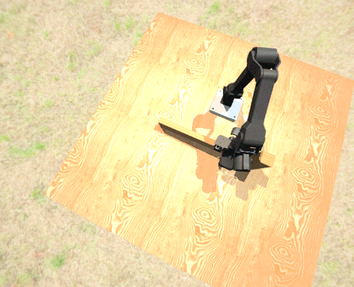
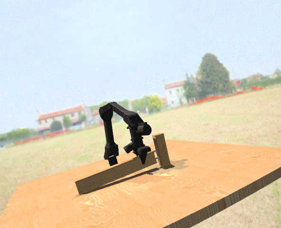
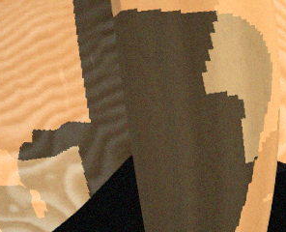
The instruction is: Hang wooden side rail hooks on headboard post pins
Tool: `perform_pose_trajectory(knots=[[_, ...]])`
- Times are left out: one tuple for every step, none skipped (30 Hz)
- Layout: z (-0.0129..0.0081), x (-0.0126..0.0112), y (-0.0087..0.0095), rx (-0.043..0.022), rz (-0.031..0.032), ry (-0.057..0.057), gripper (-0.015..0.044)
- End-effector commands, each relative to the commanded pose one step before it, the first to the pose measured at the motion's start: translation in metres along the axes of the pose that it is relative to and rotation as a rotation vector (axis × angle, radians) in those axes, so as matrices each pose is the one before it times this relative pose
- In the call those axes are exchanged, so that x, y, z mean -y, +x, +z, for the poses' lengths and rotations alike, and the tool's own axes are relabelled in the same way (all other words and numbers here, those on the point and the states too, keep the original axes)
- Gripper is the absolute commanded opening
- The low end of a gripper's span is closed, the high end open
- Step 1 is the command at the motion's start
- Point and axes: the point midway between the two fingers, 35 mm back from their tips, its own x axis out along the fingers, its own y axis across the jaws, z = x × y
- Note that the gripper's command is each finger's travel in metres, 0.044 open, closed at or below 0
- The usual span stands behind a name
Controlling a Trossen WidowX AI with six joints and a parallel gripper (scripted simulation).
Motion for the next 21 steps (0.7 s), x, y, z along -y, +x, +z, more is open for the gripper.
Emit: perform_pose_trajectory(knots=[[-0.00194,-0.00121,-0.00303,-0.00486,0.00682,0.0046,0.0],[-0.00011,0.00007,-0.00002,-0.00001,-0.00001,0.0,0.0],[-0.00011,0.00001,-0.00002,-0.00001,0.0,0.0,0.0],[-0.00011,-0.00004,-0.00001,-0.00001,0.0,0.0,0.0],[-0.00011,-0.0001,0.0,-0.00001,0.00001,0.0,0.0],[-0.00011,-0.00011,0.00001,-0.00001,0.00001,0.0,0.0],[-0.00011,-0.00011,0.00004,-0.00001,0.00001,0.0,0.0],[-0.00011,-0.00011,0.00007,-0.00001,0.00001,0.0,0.0],[-0.00011,-0.00011,0.00011,-0.00001,0.00001,0.0,0.0],[-0.00012,-0.00011,0.00011,-0.00001,0.00001,0.0,0.0],[-0.00012,-0.0001,0.00011,-0.00001,0.00001,0.0,0.0],[-0.00011,-0.00007,0.00011,-0.00001,0.00001,0.0,0.0],[-0.00011,-0.00003,0.00011,-0.00001,0.0,0.0,0.0],[-0.00011,0.0,0.00011,-0.00001,0.0,0.0,0.0],[-0.00011,0.00003,0.00011,-0.00001,0.0,0.0,0.0],[-0.00011,0.00005,0.00011,-0.00001,-0.00001,0.0,0.0],[-0.00011,0.00006,0.00011,-0.00001,-0.00001,0.0,0.0],[-0.00011,0.00006,0.00011,-0.00001,-0.00001,0.0,0.0],[-0.00011,0.00004,0.00011,-0.00001,0.0,0.0,0.0],[-0.00011,0.00002,0.00011,-0.00001,0.0,0.0,0.0],[-0.00011,0.0,0.00011,-0.00001,0.0,0.0,0.0]])
